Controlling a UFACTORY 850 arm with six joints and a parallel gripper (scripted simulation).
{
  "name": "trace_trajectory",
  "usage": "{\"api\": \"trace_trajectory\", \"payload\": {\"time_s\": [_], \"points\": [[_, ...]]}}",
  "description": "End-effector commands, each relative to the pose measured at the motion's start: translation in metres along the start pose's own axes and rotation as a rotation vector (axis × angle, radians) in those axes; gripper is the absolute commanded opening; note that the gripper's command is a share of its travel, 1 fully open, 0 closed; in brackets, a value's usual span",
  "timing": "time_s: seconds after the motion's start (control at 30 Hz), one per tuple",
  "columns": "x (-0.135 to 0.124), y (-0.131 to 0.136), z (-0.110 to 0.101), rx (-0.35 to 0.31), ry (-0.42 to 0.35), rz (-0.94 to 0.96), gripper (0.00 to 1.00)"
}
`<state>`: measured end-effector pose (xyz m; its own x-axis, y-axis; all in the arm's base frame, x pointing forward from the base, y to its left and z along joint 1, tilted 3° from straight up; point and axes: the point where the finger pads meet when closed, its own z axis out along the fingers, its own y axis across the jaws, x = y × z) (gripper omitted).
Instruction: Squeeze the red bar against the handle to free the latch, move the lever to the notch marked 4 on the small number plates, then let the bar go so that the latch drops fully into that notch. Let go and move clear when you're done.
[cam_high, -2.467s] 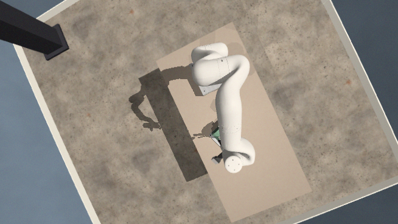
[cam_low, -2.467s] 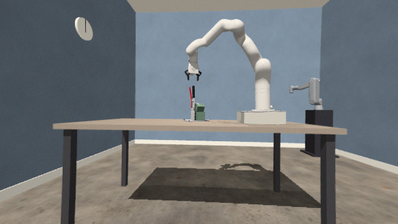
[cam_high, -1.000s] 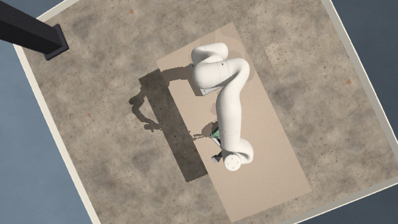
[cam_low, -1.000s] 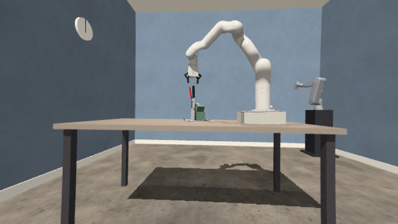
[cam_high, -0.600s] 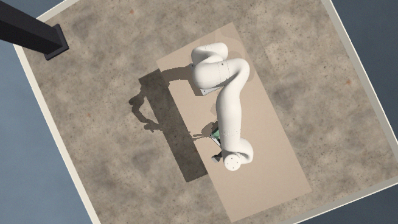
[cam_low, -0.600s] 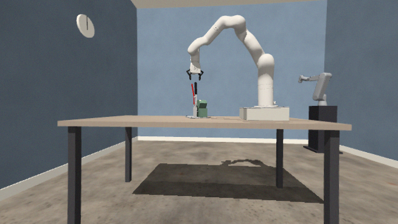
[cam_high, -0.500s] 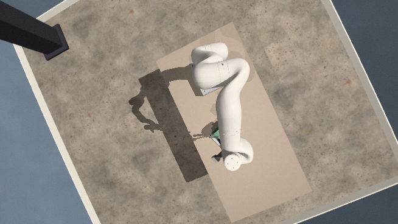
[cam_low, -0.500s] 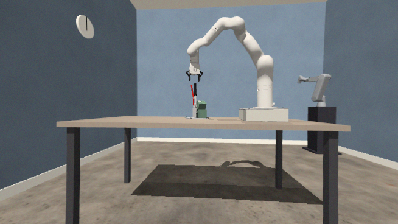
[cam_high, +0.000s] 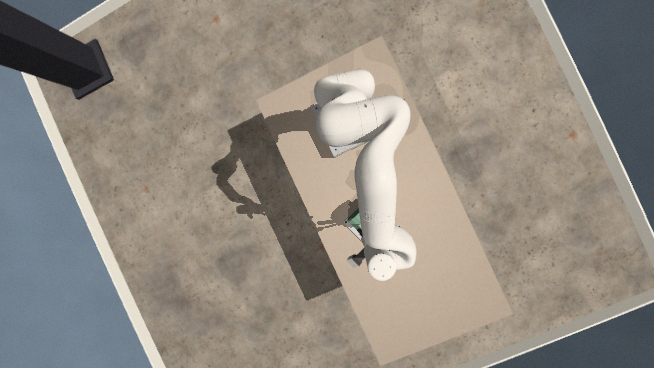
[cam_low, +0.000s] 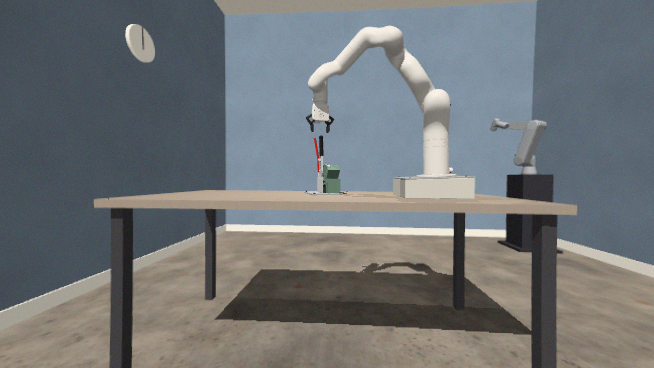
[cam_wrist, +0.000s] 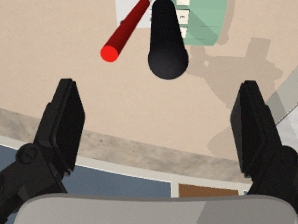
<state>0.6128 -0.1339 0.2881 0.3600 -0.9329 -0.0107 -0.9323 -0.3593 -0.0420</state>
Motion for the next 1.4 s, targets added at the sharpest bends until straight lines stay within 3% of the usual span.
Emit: {"api": "trace_trajectory", "payload": {"time_s": [0.0,0.9,1.37], "points": [[0.001,-0.001,-0.001,0.002,0.001,0.000,1.00],[0.001,-0.001,-0.001,0.002,0.001,0.000,1.00],[0.001,-0.001,0.010,0.002,0.001,0.000,1.00]]}}
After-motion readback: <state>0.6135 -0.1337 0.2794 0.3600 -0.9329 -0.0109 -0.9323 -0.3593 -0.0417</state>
